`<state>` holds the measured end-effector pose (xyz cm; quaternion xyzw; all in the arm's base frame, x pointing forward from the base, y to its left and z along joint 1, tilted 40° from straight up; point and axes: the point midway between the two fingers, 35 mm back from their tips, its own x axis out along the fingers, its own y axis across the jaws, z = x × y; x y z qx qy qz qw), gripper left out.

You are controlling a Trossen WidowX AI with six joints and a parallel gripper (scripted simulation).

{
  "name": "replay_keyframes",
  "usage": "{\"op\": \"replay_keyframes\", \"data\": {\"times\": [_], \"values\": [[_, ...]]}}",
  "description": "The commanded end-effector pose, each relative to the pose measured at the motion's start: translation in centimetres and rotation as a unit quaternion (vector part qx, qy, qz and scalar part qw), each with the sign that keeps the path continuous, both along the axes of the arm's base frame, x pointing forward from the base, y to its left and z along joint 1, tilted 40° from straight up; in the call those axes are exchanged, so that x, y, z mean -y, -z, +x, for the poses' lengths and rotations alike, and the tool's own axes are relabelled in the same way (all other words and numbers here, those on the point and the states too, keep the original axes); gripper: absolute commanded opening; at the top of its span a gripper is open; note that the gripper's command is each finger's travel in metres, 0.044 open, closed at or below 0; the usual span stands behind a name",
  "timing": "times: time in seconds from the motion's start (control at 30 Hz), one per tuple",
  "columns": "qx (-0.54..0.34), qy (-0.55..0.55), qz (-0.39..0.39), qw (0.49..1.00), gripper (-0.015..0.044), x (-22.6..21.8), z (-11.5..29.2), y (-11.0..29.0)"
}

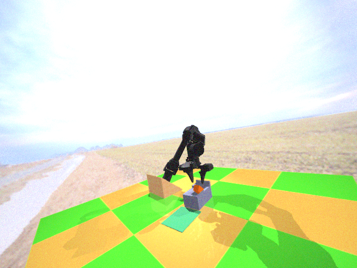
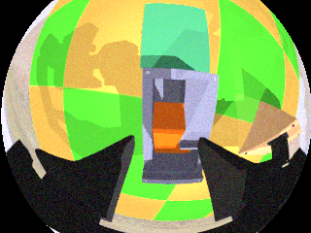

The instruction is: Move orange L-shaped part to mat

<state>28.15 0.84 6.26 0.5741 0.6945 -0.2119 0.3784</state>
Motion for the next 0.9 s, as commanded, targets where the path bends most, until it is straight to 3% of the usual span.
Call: {"op": "replay_keyframes", "data": {"times": [0.0,0.73,0.87], "values": [[-0.003,0.001,0.002,1.0,0.028,-0.5,-0.1,0.6],[-0.003,0.001,0.003,1.0,0.028,-2.6,-0.4,3.0],[-0.001,-0.001,0.001,1.0,0.0175,-2.4,-0.3,2.7]]}}
